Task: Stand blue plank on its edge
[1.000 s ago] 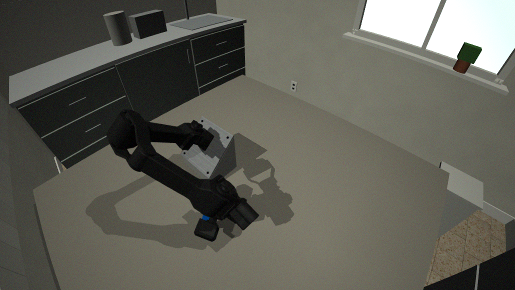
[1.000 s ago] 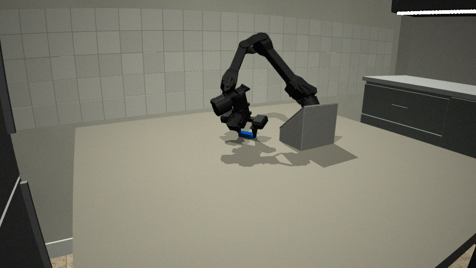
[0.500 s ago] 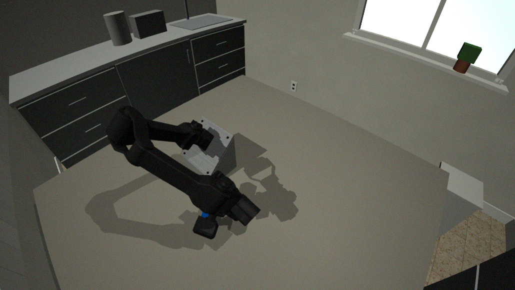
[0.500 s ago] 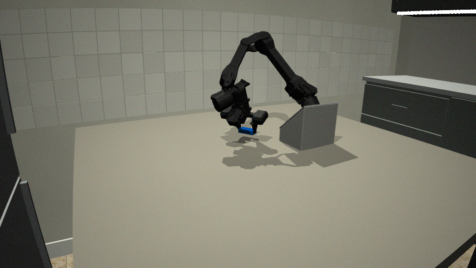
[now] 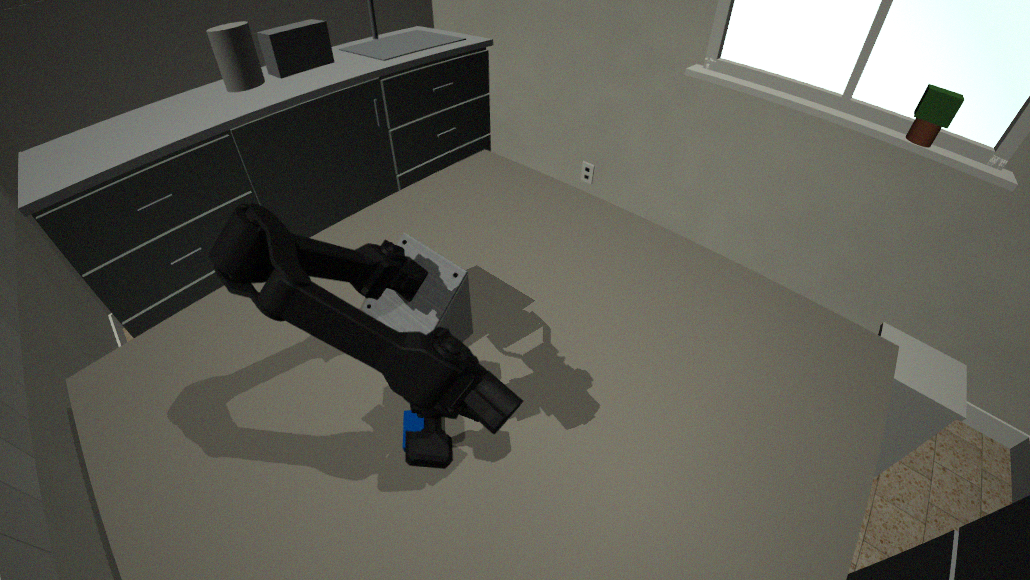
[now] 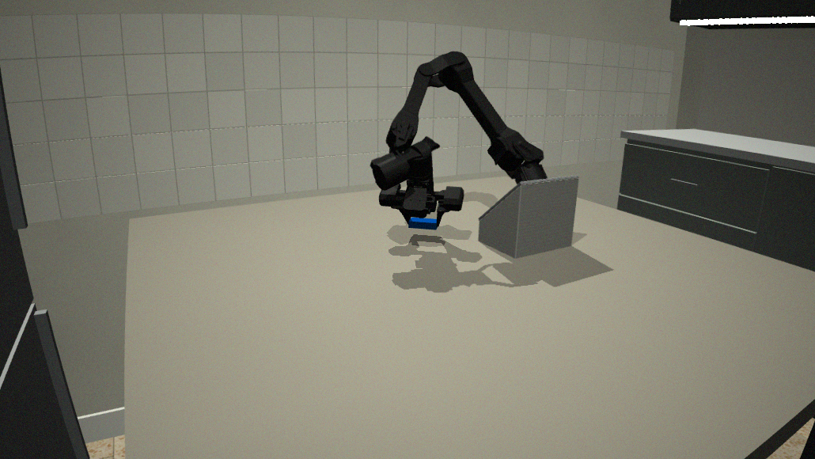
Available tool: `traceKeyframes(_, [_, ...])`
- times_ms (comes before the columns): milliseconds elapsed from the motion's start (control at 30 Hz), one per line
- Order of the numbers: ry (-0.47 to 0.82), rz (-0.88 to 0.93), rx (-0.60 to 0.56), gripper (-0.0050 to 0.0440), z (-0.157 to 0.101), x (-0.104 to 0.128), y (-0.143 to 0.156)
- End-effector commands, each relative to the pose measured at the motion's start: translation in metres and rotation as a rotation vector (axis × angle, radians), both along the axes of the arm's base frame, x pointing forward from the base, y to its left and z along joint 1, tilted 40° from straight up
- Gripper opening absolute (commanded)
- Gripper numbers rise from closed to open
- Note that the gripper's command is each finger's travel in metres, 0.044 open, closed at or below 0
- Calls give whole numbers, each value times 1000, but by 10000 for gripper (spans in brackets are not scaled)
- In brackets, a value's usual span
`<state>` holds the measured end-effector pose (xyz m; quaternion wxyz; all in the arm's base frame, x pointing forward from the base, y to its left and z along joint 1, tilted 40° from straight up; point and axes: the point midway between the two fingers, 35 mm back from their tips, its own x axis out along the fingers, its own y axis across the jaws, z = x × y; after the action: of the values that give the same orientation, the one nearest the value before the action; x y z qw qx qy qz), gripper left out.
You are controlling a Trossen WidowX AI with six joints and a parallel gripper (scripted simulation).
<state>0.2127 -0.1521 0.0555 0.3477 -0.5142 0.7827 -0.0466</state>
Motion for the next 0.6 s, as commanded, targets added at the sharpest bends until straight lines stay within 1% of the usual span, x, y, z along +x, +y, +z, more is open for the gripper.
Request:
traceKeyframes(0, [-11, 13, 5, 290, 3, -1, -1])
traceKeyframes(200, [-25, 23, 34, 290, 3, -2, -1])
traceKeyframes(367, [-56, 55, 84, 290, 4, -2, -2])
traceKeyframes(433, [-56, 55, 84, 290, 4, -2, -2])
traceKeyframes(567, [-97, 94, 154, 290, 6, -4, -3])
